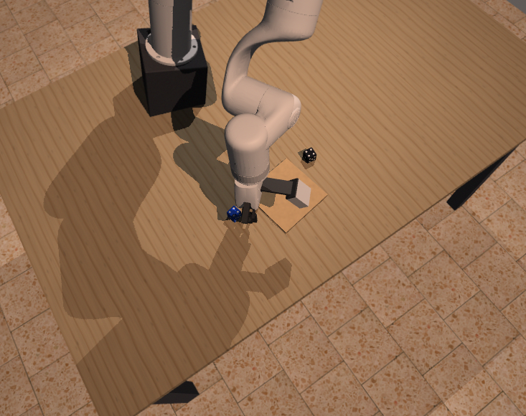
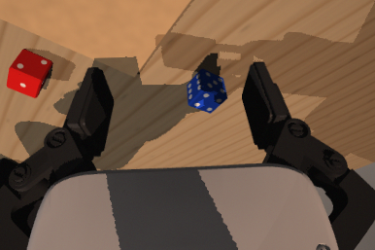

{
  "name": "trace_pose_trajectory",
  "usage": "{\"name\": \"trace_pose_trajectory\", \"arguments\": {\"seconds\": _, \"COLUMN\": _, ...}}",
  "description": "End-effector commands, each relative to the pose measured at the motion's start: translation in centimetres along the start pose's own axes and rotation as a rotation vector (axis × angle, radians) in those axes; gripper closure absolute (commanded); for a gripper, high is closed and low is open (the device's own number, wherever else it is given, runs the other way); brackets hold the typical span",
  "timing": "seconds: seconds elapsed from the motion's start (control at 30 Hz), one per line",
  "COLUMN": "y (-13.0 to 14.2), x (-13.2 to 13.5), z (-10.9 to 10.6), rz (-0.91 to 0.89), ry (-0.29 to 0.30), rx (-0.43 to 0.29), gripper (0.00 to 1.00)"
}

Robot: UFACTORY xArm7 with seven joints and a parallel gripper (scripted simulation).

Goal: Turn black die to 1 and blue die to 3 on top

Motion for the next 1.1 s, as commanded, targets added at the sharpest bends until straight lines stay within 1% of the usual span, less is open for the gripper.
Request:
{"name": "trace_pose_trajectory", "arguments": {"seconds": 0.0, "y": -0.3, "x": -1.0, "z": -0.1, "rz": 0.000, "ry": 0.003, "rx": 0.002, "gripper": 0.00}}
{"name": "trace_pose_trajectory", "arguments": {"seconds": 0.33, "y": -2.2, "x": -9.4, "z": -0.1, "rz": 0.000, "ry": 0.003, "rx": 0.002, "gripper": 0.00}}
{"name": "trace_pose_trajectory", "arguments": {"seconds": 0.47, "y": -2.7, "x": -11.8, "z": -0.1, "rz": 0.000, "ry": 0.003, "rx": 0.002, "gripper": 0.00}}
{"name": "trace_pose_trajectory", "arguments": {"seconds": 0.67, "y": -2.8, "x": -12.6, "z": -0.1, "rz": 0.000, "ry": 0.003, "rx": 0.002, "gripper": 0.00}}
{"name": "trace_pose_trajectory", "arguments": {"seconds": 1.07, "y": -2.9, "x": -12.6, "z": -0.1, "rz": 0.000, "ry": 0.003, "rx": 0.002, "gripper": 0.00}}
Point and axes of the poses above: the point where the finger pads meet when closed, its own z axis out along the fingers, its own x axis across the jaws, y = z × x, the point moved 9 cm from there along -z, back along the fingers, and after that the axes turned 1 degree about -z, right-handed, at the moved point
